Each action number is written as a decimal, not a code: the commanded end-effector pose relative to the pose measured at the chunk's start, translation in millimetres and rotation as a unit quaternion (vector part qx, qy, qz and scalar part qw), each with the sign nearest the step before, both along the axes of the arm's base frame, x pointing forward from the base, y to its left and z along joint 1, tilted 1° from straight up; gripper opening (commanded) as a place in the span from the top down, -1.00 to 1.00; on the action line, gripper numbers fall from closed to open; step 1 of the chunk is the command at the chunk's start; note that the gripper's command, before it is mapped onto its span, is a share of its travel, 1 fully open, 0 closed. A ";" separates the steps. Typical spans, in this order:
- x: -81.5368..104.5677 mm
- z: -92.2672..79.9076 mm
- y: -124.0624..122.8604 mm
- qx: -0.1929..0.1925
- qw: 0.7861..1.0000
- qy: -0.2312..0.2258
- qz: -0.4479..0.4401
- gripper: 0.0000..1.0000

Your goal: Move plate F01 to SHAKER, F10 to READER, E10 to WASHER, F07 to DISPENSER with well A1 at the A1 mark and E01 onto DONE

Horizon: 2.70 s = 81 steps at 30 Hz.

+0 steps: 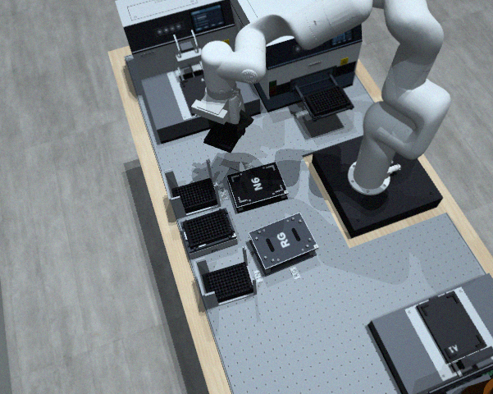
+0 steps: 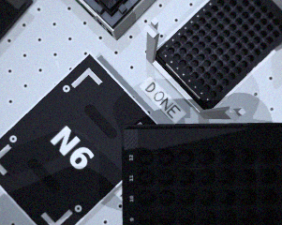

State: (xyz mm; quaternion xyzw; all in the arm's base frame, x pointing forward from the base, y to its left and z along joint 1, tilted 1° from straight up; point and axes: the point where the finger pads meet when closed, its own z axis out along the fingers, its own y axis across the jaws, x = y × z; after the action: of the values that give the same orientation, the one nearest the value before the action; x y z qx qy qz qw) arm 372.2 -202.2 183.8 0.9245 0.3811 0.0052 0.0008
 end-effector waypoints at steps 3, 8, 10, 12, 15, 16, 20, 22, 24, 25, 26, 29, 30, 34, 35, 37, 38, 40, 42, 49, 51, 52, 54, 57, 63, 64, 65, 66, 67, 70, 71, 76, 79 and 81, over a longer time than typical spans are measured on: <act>-0.1 1.5 19.8 -0.003 1.000 -0.003 -0.016 1.00; -3.5 1.4 32.7 -0.003 0.999 -0.003 -0.039 1.00; -5.2 1.3 39.2 -0.003 0.999 -0.003 -0.051 1.00; -5.2 1.3 39.2 -0.003 0.999 -0.003 -0.051 1.00; -7.8 1.2 48.9 -0.003 0.998 -0.004 -0.069 1.00; -8.6 1.2 52.1 -0.003 0.997 -0.004 -0.074 1.00; -12.1 1.1 65.0 -0.002 0.995 -0.004 -0.098 1.00; -13.8 1.1 71.5 -0.002 0.995 -0.004 -0.098 1.00; -14.6 1.0 75.0 -0.002 0.995 -0.004 -0.098 1.00; -16.1 1.0 78.0 -0.002 0.995 -0.004 -0.104 1.00; -17.5 1.0 81.0 -0.002 0.994 -0.004 -0.110 1.00; -19.0 1.0 84.0 -0.002 0.993 -0.004 -0.116 1.00; -20.4 0.9 87.0 -0.002 0.993 -0.004 -0.121 1.00; -26.1 0.8 99.1 -0.001 0.989 -0.004 -0.145 1.00; -27.6 0.7 102.1 -0.001 0.989 -0.004 -0.150 1.00; -30.4 0.7 108.1 -0.001 0.987 -0.004 -0.162 1.00; -31.9 0.7 111.1 -0.001 0.986 -0.004 -0.168 1.00; -34.7 0.6 117.2 -0.001 0.984 -0.004 -0.179 1.00; -37.6 0.5 123.2 -0.001 0.984 -0.004 -0.180 1.00; -44.0 0.4 136.5 -0.001 0.980 -0.004 -0.197 1.00; -46.8 0.3 142.6 0.000 0.978 -0.004 -0.208 1.00; -48.3 0.3 145.6 0.000 0.977 -0.004 -0.214 1.00; -51.2 0.2 151.6 0.000 0.974 -0.004 -0.225 1.00; -55.5 0.1 160.7 0.000 0.970 -0.004 -0.242 1.00; -61.2 0.0 172.7 0.000 0.966 -0.004 -0.260 1.00; -62.7 0.0 175.8 0.000 0.966 -0.004 -0.260 1.00; -64.1 0.0 178.8 0.000 0.966 -0.004 -0.260 1.00; -64.7 -0.1 180.1 0.000 0.966 -0.004 -0.260 1.00; -66.1 -0.1 183.1 0.001 0.964 -0.004 -0.266 1.00; -70.4 -0.2 192.1 0.001 0.959 -0.004 -0.282 1.00; -71.9 -0.2 195.1 0.001 0.958 -0.004 -0.288 1.00; -79.0 -0.4 210.2 0.001 0.949 -0.003 -0.316 1.00; -81.9 -0.4 216.3 0.002 0.945 -0.003 -0.327 1.00; -83.4 -0.5 219.3 0.002 0.943 -0.003 -0.332 1.00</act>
State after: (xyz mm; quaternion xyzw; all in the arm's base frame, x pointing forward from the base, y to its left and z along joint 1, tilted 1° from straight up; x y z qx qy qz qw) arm 290.8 10.0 181.5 0.9978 0.0665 0.0055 0.0013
